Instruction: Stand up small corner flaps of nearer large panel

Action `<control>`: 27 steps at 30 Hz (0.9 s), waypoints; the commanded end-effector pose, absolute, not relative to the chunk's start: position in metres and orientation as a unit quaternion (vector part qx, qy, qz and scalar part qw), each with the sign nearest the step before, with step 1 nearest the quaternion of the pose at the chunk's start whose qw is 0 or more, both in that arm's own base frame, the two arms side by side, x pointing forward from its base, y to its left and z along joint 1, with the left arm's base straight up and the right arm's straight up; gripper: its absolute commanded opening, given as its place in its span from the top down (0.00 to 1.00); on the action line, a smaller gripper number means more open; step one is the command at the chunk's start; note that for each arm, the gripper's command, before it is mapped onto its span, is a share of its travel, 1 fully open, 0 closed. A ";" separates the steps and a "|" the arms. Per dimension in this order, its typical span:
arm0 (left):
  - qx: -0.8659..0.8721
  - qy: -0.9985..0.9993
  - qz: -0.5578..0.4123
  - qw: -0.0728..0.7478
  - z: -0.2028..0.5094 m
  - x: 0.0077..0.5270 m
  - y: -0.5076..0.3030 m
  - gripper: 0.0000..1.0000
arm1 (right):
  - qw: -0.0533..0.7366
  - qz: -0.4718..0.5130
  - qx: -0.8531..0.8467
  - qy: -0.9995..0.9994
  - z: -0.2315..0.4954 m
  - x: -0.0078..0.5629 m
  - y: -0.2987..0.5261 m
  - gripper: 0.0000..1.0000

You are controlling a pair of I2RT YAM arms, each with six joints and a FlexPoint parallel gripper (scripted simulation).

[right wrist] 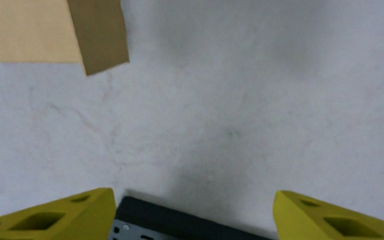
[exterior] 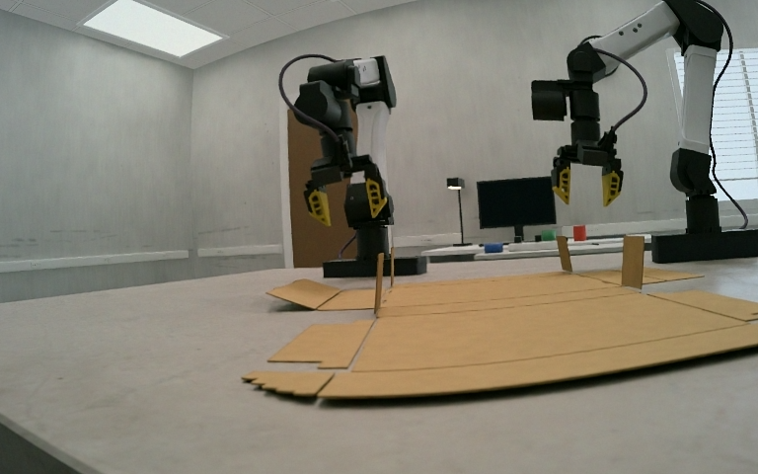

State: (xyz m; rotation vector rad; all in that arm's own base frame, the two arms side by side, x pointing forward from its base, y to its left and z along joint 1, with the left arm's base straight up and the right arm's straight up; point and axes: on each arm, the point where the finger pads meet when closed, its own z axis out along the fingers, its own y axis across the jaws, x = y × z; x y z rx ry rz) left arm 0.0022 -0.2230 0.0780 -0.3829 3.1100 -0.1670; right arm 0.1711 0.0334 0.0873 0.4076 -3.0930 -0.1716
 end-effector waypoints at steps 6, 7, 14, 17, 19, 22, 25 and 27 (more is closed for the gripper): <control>-0.169 0.984 -0.063 0.013 0.088 -0.009 -0.233 0.23 | -0.003 -0.056 0.148 -0.987 0.102 0.158 0.026 0.23; -0.169 0.984 -0.061 0.013 0.087 -0.009 -0.233 0.23 | -0.002 -0.056 0.149 -0.987 0.102 0.158 0.027 0.23; -0.171 0.983 -0.063 0.013 0.087 -0.008 -0.235 0.23 | 0.003 -0.057 0.148 -0.987 0.096 0.154 0.027 0.23; -0.172 0.983 -0.064 0.012 0.085 -0.008 -0.238 0.23 | 0.002 -0.057 0.148 -0.987 0.094 0.154 0.029 0.23; -0.171 0.983 -0.070 0.010 0.087 -0.008 -0.239 0.23 | -0.007 -0.056 0.146 -0.988 0.097 0.158 0.029 0.23; -0.171 0.983 -0.070 0.010 0.085 -0.007 -0.241 0.23 | -0.004 -0.056 0.144 -0.988 0.094 0.157 0.029 0.23; -0.170 0.983 -0.074 0.009 0.086 -0.007 -0.242 0.23 | -0.010 -0.056 0.143 -0.988 0.096 0.159 0.030 0.23; -0.169 0.983 -0.072 0.010 0.085 -0.007 -0.242 0.23 | -0.007 -0.056 0.144 -0.988 0.094 0.158 0.030 0.23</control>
